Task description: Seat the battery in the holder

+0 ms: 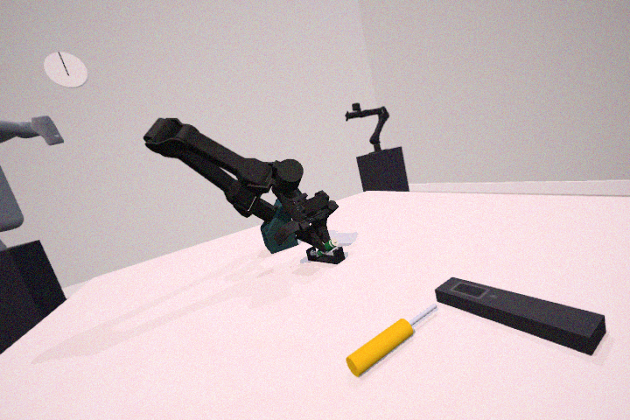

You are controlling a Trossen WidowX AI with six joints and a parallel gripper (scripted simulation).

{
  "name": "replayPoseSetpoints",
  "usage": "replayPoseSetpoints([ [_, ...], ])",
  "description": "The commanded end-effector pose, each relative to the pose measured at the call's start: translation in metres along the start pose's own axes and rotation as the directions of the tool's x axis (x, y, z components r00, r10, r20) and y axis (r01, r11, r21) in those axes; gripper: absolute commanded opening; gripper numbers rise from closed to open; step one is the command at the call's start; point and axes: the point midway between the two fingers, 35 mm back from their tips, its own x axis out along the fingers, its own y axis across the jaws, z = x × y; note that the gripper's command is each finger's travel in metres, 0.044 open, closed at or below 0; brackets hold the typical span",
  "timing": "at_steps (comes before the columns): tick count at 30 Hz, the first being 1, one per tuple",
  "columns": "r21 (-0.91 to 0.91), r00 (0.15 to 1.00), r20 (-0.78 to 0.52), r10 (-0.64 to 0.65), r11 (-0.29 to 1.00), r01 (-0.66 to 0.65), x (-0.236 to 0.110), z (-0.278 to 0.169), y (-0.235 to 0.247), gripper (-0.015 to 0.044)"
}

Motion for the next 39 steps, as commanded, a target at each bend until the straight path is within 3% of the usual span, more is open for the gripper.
replayPoseSetpoints([
  [1, -0.006, 1.000, 0.015, 0.003, 1.000, -0.003, -0.001, -0.003, 0.000, 0.0064],
  [39, -0.008, 1.000, 0.001, 0.013, 1.000, -0.013, -0.010, -0.025, 0.001, 0.0064],
])
